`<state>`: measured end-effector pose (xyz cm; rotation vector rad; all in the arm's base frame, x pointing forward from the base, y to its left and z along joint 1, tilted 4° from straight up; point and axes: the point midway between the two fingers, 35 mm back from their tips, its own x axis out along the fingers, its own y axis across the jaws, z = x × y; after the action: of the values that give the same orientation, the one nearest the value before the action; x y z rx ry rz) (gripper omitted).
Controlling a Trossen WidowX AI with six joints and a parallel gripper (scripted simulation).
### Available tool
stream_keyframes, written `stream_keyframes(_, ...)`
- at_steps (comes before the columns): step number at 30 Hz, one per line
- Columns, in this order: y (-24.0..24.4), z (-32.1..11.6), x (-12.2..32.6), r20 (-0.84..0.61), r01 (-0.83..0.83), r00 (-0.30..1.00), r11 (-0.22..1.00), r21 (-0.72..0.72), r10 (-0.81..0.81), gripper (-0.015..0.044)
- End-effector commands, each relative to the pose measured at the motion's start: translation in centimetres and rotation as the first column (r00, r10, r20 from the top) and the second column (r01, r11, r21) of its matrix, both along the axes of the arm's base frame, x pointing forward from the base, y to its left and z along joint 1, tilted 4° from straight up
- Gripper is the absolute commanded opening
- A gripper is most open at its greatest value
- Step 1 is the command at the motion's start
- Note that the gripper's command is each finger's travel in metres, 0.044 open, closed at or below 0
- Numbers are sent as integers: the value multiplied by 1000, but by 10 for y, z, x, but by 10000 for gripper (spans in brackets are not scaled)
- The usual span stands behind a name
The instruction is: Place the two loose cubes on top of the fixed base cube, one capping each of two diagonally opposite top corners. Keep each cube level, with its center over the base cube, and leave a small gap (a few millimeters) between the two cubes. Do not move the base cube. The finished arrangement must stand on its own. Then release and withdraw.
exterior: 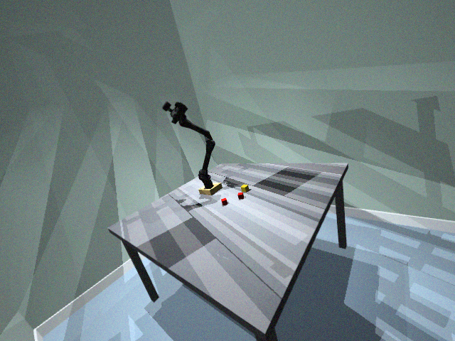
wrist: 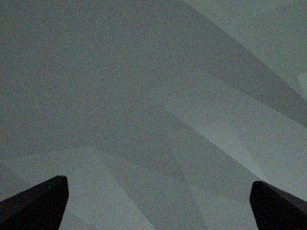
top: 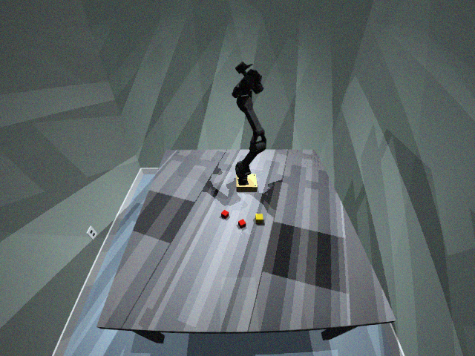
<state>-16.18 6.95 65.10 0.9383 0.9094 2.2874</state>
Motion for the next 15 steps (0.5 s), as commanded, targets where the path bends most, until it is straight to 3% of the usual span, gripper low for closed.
stream_keyframes(1,-1,0,-1,3,-3,1000,1000,3,3,374)
stream_keyframes(5,-21,-5,-20,65,-71,996,995,73,66,269)
stream_keyframes(15,-127,-38,-76,328,-398,900,849,348,288,265)
